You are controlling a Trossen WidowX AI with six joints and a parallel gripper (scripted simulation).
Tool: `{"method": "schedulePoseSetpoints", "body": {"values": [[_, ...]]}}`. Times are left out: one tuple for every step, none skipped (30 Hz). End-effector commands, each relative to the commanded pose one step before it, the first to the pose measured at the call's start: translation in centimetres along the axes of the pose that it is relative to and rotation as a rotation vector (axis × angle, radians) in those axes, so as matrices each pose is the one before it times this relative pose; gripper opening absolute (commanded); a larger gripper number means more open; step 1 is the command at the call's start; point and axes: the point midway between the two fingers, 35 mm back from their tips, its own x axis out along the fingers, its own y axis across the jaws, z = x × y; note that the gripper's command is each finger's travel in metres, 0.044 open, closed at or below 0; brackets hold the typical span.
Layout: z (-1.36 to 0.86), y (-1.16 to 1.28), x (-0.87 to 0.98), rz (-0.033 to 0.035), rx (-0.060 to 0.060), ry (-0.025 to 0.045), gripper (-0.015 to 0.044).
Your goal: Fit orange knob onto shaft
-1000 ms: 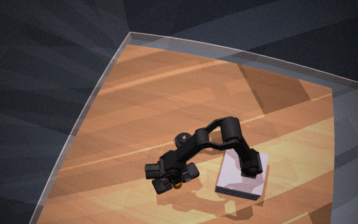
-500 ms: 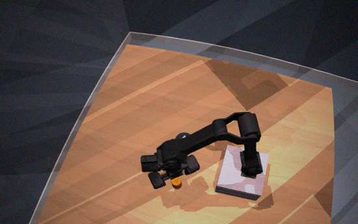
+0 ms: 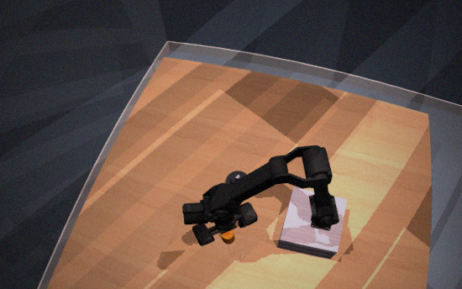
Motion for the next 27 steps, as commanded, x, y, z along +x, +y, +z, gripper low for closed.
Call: {"method": "schedulePoseSetpoints", "body": {"values": [[0.045, -0.083, 0.717, -0.00617, 0.0037, -0.00164, 0.0440], [0.004, 0.011, 0.163, 0.00000, 0.0000, 0.00000, 0.0440], [0.004, 0.010, 0.163, 0.00000, 0.0000, 0.00000, 0.0440], [0.004, 0.010, 0.163, 0.00000, 0.0000, 0.00000, 0.0440], [0.003, 0.009, 0.163, 0.00000, 0.0000, 0.00000, 0.0440], [0.003, 0.008, 0.163, 0.00000, 0.0000, 0.00000, 0.0440], [0.003, 0.007, 0.163, -0.00001, 0.0000, 0.00000, 0.0440], [0.002, 0.006, 0.163, -0.00001, 0.0000, 0.00000, 0.0440], [0.002, 0.005, 0.162, -0.00001, 0.0000, 0.00000, 0.0440], [0.002, 0.004, 0.162, -0.00001, 0.0000, 0.00000, 0.0440], [0.001, 0.003, 0.162, -0.00001, 0.0000, 0.00000, 0.0440], [0.001, 0.002, 0.162, -0.00001, 0.0000, 0.00000, 0.0440], [0.001, 0.001, 0.162, -0.00001, 0.0000, 0.00000, 0.0440], [0.001, -0.001, 0.162, -0.00007, 0.0000, -0.00001, 0.0440], [0.000, -0.002, 0.162, -0.00007, 0.0000, -0.00001, 0.0440], [0.000, -0.003, 0.162, -0.00007, 0.0000, -0.00001, 0.0440], [0.000, -0.004, 0.162, -0.00007, 0.0000, -0.00001, 0.0440], [-0.001, -0.004, 0.161, -0.00007, 0.0000, -0.00001, 0.0440], [-0.001, -0.005, 0.161, -0.00007, 0.0000, -0.00001, 0.0440], [-0.001, -0.006, 0.161, -0.00007, 0.0000, -0.00001, 0.0440], [-0.002, -0.007, 0.161, -0.00007, 0.0000, -0.00001, 0.0440], [-0.002, -0.008, 0.160, -0.00007, 0.0000, -0.00001, 0.0440], [-0.003, -0.007, 0.159, -0.00002, 0.0000, 0.00001, 0.0440], [-0.004, -0.007, 0.158, 0.00002, 0.0000, 0.00001, 0.0440], [-0.004, -0.008, 0.159, 0.00002, 0.0000, 0.00001, 0.0440], [-0.004, -0.009, 0.158, 0.00002, 0.0000, 0.00001, 0.0440], [-0.005, -0.010, 0.158, 0.00002, 0.0000, 0.00001, 0.0440]]}}
